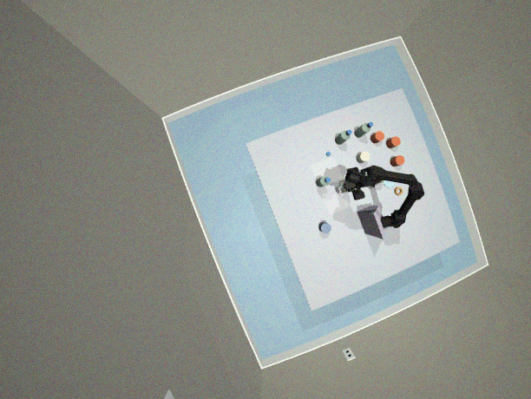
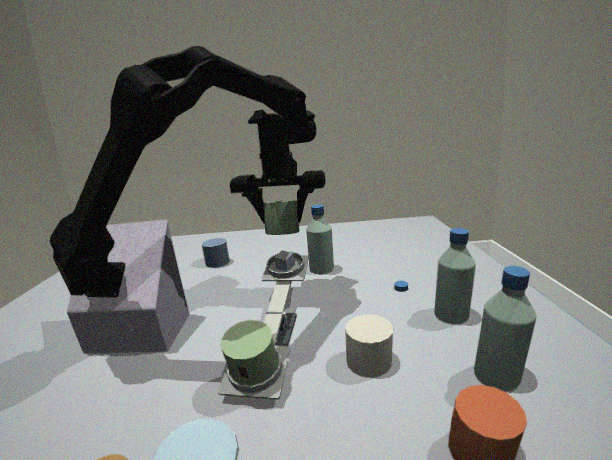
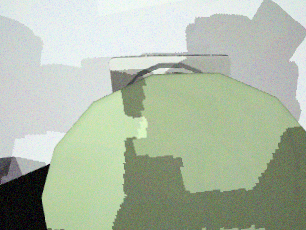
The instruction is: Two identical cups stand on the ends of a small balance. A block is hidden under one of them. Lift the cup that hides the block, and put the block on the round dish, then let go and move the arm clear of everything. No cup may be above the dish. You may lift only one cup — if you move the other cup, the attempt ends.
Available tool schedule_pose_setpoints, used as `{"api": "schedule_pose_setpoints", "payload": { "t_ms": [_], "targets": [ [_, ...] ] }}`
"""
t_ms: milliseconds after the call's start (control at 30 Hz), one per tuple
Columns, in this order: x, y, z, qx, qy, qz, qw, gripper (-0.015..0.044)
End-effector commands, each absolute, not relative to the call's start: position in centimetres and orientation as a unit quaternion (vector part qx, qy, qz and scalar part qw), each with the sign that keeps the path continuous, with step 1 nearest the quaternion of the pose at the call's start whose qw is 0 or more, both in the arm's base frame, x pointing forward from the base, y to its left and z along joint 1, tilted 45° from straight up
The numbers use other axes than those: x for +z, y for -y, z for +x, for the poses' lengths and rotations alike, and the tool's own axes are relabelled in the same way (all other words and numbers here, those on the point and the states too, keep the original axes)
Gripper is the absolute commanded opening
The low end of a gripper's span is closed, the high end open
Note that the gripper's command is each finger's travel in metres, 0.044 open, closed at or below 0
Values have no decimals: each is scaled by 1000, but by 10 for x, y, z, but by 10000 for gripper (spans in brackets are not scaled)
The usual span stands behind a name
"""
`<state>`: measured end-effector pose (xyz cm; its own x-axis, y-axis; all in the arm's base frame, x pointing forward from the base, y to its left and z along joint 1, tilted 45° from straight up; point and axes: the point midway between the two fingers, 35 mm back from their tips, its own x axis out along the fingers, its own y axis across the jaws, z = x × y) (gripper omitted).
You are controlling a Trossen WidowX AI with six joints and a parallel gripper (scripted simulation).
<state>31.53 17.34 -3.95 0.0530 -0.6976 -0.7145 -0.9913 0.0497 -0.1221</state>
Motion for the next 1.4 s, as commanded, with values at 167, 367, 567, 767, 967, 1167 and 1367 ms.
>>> {"api": "schedule_pose_setpoints", "payload": {
  "t_ms": [167, 367, 567, 767, 967, 1167, 1367],
  "targets": [
    [-40, -174, 315, 229, -649, -651, 322, 0],
    [-40, -174, 315, 229, -649, -651, 322, 0],
    [-40, -174, 315, 229, -649, -651, 322, 0],
    [-40, -174, 315, 229, -649, -651, 322, 0],
    [-40, -174, 315, 229, -649, -651, 322, 0],
    [-48, -176, 311, 229, -648, -651, 322, 0],
    [-118, -184, 266, 231, -647, -649, 326, 0]
  ]
}}
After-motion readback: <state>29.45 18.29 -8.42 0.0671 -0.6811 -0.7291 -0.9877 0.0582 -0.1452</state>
